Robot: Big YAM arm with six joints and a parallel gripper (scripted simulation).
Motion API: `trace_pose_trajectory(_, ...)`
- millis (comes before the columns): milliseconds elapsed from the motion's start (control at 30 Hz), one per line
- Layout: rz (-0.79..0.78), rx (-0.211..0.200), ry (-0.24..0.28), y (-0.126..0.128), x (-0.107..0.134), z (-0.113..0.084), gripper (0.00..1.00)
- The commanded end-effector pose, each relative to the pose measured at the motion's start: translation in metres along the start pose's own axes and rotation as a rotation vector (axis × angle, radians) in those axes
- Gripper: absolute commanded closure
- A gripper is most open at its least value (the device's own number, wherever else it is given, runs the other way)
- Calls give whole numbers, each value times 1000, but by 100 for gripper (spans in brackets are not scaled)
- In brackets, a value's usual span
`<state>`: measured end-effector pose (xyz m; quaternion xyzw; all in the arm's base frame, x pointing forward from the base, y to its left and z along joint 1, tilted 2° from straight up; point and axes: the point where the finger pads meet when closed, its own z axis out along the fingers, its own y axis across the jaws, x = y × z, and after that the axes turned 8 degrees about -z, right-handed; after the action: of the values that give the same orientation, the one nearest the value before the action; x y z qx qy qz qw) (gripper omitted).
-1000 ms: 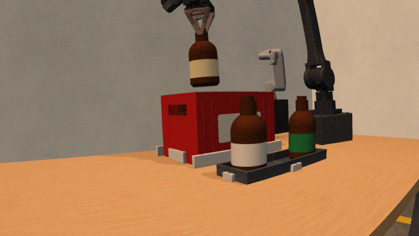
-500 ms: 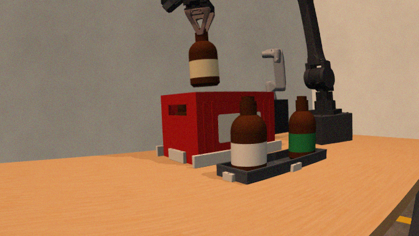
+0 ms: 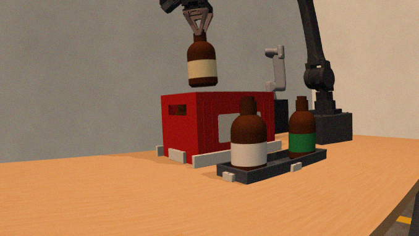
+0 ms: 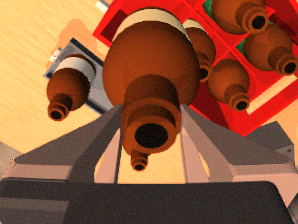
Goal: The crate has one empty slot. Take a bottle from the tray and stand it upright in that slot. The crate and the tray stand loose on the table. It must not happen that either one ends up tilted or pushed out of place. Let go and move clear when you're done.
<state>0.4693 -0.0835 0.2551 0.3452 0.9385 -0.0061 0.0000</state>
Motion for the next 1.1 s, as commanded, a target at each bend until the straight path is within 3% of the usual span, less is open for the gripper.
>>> trace_pose_trajectory(0,0,-53,-86,2,-26,-42,100)
trace_pose_trajectory(200,0,-63,-103,0,-25,-50,100)
trace_pose_trajectory(1067,0,-61,-100,-1,-27,-48,100)
